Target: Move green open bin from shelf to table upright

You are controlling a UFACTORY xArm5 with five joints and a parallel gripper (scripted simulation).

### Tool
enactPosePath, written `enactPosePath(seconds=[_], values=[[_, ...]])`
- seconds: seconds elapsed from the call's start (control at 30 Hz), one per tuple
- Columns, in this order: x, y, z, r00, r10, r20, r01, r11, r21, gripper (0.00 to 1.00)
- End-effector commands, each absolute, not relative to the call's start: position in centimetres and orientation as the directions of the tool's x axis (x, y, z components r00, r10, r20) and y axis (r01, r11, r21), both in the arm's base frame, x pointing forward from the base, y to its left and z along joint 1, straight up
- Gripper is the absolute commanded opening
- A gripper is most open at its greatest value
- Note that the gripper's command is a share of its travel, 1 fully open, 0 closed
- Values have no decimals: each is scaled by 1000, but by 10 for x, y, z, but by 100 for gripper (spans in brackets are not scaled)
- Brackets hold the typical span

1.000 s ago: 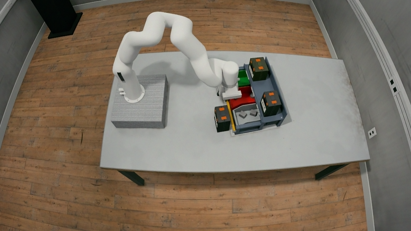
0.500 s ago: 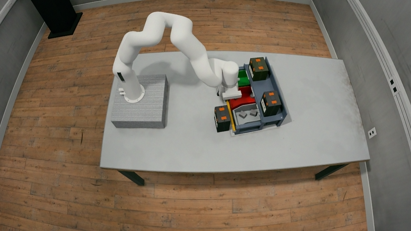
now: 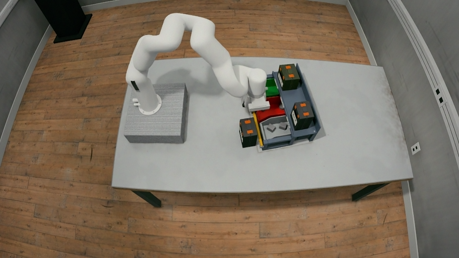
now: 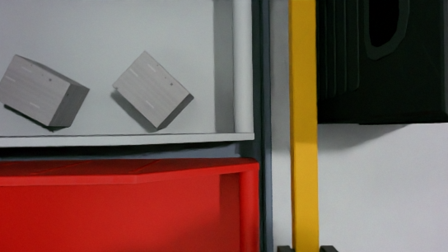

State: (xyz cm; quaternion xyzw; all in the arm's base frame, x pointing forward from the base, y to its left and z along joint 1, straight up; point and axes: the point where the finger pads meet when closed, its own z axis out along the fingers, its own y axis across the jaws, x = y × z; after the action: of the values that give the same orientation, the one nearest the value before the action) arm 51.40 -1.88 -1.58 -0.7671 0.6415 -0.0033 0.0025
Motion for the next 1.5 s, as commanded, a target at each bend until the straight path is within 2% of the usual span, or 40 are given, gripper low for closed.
enactPosePath(seconds=[0.0, 1.47], values=[[516, -19, -14, 177, -984, 3, -984, -177, -13, 0], [516, -19, 6, 177, -984, 1, -984, -177, -14, 0]])
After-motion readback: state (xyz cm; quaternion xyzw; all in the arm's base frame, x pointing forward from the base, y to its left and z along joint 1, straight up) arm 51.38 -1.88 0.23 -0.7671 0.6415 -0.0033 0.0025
